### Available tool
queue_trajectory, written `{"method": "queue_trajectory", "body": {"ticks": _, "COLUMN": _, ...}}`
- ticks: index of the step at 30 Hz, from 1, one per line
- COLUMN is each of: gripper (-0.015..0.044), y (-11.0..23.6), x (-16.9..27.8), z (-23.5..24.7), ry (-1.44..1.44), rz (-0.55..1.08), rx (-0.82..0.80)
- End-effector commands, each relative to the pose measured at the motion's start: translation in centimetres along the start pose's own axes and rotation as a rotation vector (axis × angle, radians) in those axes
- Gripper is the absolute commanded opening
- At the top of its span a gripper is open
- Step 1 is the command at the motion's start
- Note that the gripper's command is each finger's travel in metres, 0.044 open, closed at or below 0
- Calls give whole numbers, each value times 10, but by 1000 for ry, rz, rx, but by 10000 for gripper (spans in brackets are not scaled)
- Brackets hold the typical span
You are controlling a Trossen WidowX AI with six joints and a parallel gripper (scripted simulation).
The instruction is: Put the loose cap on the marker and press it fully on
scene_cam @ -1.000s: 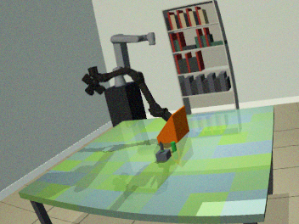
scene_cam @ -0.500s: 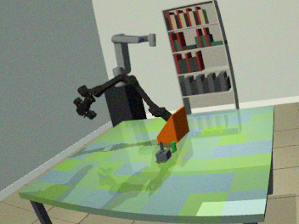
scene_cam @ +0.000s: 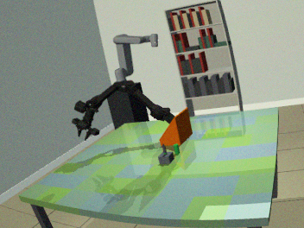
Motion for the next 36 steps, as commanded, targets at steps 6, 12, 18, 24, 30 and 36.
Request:
{"method": "queue_trajectory", "body": {"ticks": 6, "gripper": 235, "y": 10, "x": -41, "z": 70, "ry": 33, "rz": -92, "rx": -185}}
{"method": "queue_trajectory", "body": {"ticks": 12, "gripper": 235, "y": 40, "x": -75, "z": 149, "ry": 60, "rz": -149, "rx": -390}}
{"method": "queue_trajectory", "body": {"ticks": 18, "gripper": 235, "y": 83, "x": -90, "z": 227, "ry": 109, "rz": -146, "rx": -570}}
{"method": "queue_trajectory", "body": {"ticks": 24, "gripper": 235, "y": 129, "x": -87, "z": 298, "ry": 173, "rz": -85, "rx": -699}}
{"method": "queue_trajectory", "body": {"ticks": 30, "gripper": 235, "y": 188, "x": -63, "z": 368, "ry": 304, "rz": -9, "rx": -777}}
{"method": "queue_trajectory", "body": {"ticks": 36, "gripper": 235, "y": 234, "x": -25, "z": 416, "ry": 349, "rz": 105, "rx": -748}}
Point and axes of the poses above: the point midway between the two fingers, 35 mm back from their tips, its own y axis back along the fingers, its own z axis across the jaws, x = y × z, the point moved 8 cm from there along y, back along the fingers, and after that the axes turned 13 degrees about -y, right-handed, at the moved point
